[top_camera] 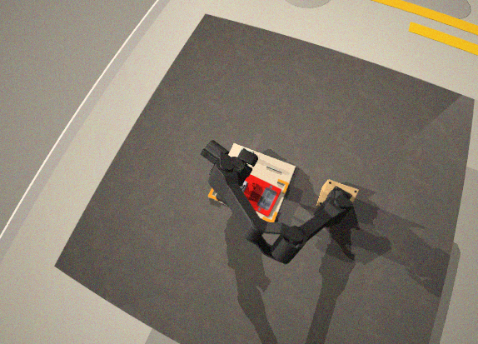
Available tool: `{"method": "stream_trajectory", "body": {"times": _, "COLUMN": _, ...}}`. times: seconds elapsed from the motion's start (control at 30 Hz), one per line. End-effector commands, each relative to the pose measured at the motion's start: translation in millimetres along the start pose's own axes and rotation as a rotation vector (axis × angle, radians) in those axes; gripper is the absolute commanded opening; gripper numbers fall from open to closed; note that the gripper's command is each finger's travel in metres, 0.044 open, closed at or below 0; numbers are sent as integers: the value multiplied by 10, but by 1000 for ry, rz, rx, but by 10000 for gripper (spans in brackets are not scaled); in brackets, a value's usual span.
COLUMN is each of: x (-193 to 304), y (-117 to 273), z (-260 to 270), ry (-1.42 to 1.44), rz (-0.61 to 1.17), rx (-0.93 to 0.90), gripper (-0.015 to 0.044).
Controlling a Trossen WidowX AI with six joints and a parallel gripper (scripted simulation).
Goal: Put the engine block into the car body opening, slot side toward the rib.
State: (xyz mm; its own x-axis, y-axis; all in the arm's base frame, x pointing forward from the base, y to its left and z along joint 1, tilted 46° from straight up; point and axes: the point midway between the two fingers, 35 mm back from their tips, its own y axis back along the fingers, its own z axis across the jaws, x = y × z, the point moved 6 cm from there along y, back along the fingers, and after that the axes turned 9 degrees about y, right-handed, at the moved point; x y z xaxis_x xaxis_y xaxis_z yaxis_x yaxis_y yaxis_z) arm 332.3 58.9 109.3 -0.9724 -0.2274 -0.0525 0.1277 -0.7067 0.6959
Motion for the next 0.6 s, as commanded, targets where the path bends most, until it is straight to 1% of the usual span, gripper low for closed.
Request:
{"method": "stream_trajectory", "body": {"times": 0.0, "x": 5, "y": -13, "z": -4, "ry": -7, "rz": -1, "rx": -4, "gripper": 159}}
{"method": "stream_trajectory", "body": {"times": 0.47, "x": 5, "y": -38, "z": -4, "ry": -6, "rz": -1, "rx": -4, "gripper": 159}}
{"method": "stream_trajectory", "body": {"times": 0.57, "x": 0, "y": -26, "z": 0, "ry": 0, "rz": 0, "rx": 0, "gripper": 237}}
